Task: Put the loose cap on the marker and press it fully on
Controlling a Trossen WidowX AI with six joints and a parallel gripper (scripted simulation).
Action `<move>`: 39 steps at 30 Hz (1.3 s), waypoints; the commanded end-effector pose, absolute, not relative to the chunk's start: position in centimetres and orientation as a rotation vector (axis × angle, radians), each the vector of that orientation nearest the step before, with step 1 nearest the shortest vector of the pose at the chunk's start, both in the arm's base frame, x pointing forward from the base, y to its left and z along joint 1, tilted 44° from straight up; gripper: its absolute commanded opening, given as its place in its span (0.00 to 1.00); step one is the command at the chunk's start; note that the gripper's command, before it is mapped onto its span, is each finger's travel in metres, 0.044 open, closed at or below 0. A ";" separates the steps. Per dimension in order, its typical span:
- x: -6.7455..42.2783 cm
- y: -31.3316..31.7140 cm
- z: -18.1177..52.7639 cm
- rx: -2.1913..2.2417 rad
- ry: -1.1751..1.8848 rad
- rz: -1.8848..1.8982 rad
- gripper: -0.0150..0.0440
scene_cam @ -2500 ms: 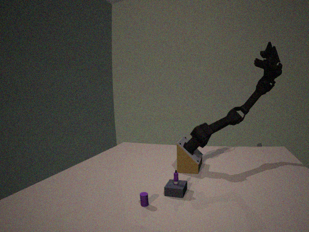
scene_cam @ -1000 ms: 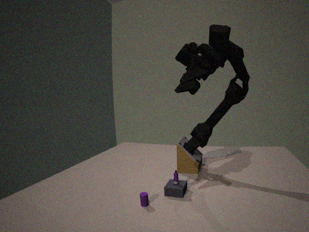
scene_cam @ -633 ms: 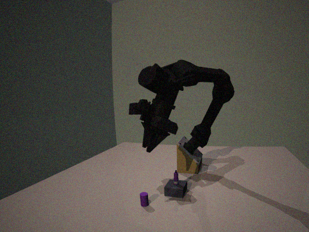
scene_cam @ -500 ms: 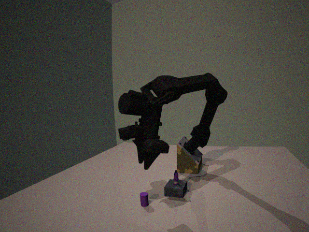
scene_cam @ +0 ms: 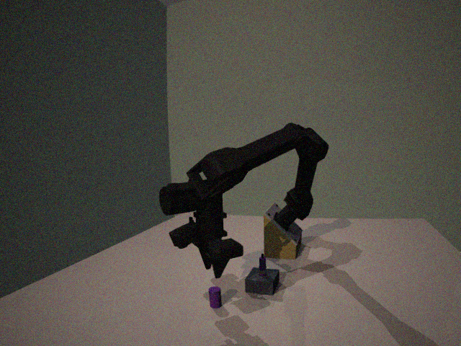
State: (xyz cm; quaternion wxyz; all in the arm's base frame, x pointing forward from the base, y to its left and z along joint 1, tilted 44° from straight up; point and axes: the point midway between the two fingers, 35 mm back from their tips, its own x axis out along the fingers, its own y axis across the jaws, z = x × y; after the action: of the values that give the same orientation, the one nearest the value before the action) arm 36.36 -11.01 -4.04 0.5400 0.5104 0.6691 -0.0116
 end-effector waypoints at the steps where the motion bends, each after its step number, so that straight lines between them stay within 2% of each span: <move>1: 36.1 -9.8 -5.1 1.224 1.611 -0.022 0.67; 39: 36.6 -5.5 -9.8 1.226 1.611 -0.019 0.67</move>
State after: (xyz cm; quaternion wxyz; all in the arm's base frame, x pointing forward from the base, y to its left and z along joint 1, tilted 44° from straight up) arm 36.78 -6.01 -9.41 0.5347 0.5109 0.6731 -0.0089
